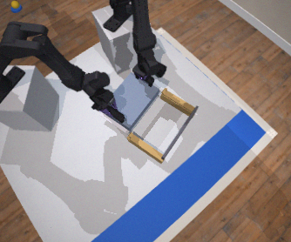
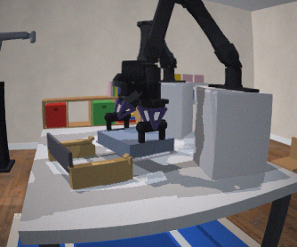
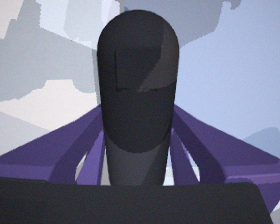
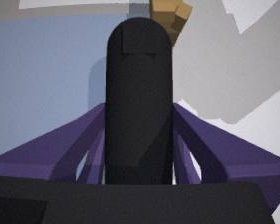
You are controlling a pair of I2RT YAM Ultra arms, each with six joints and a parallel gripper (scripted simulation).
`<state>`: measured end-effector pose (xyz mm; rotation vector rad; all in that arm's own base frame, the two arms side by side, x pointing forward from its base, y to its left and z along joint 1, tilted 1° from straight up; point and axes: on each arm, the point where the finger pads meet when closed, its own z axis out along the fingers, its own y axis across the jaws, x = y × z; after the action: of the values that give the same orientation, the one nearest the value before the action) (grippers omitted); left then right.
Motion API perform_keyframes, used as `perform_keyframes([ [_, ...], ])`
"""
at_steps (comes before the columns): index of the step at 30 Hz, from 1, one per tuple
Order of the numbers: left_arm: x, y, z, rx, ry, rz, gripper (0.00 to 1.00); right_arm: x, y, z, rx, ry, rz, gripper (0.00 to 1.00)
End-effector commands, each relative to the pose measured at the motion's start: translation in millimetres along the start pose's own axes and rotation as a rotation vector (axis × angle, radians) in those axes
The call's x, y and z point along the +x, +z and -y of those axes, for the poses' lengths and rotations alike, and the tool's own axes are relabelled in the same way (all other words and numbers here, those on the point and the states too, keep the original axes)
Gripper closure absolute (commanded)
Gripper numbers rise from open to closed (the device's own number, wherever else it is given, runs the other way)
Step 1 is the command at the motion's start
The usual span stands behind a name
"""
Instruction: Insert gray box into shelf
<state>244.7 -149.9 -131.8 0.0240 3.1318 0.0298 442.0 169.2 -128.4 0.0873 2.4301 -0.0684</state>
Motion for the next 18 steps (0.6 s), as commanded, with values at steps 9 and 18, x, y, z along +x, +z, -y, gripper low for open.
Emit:
perform_keyframes([
  [9, -55.4, -24.7, 14.4, 0.05, -0.034, 0.118, 0.85, -64.9, -0.2, -3.4, 0.004, 0.044, 0.127, 0.85],
  [18, -73.8, -29.3, 16.1, 0.058, -0.021, 0.141, 0.85, -78.3, 6.1, -2.6, 0.003, 0.046, 0.133, 0.85],
])
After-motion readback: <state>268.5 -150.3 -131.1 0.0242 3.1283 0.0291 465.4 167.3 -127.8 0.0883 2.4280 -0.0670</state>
